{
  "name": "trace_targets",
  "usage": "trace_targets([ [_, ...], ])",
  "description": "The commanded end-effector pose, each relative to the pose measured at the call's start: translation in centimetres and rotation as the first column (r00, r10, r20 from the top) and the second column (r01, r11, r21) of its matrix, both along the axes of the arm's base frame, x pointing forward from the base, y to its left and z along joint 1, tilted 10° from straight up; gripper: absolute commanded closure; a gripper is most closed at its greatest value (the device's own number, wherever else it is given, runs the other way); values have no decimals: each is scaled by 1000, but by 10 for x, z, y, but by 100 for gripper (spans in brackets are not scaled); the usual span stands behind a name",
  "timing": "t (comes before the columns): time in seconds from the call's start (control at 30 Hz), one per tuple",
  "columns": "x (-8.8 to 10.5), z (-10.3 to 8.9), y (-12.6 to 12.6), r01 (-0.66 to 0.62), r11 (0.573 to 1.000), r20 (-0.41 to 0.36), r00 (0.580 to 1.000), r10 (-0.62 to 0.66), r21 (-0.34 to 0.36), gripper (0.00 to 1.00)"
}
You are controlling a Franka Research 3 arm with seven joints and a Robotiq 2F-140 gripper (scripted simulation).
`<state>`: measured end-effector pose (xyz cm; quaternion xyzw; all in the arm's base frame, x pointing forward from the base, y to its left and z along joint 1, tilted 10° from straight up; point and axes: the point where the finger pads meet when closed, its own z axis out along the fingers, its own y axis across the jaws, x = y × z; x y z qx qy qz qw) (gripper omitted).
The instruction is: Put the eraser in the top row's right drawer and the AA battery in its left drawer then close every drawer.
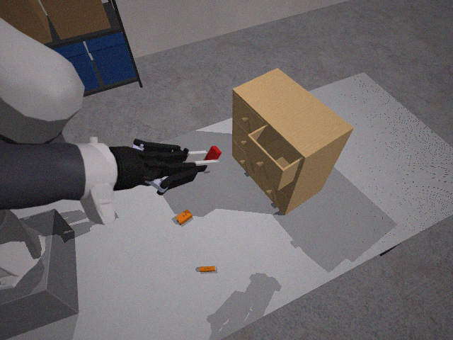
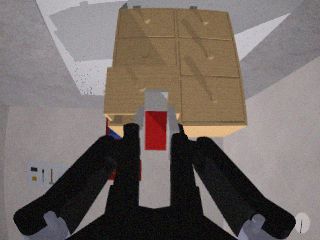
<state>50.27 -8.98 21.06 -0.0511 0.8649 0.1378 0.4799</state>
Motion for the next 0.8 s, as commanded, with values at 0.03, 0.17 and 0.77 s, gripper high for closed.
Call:
trace_targets([
  [0.03,1,2,1,-13,1000,22,1000,13,-15,89],
  [0.17,1,2,1,-13,1000,22,1000,13,-15,89],
  [0.77,0,1,1,-6,1000,56,998,7,-7,89],
])
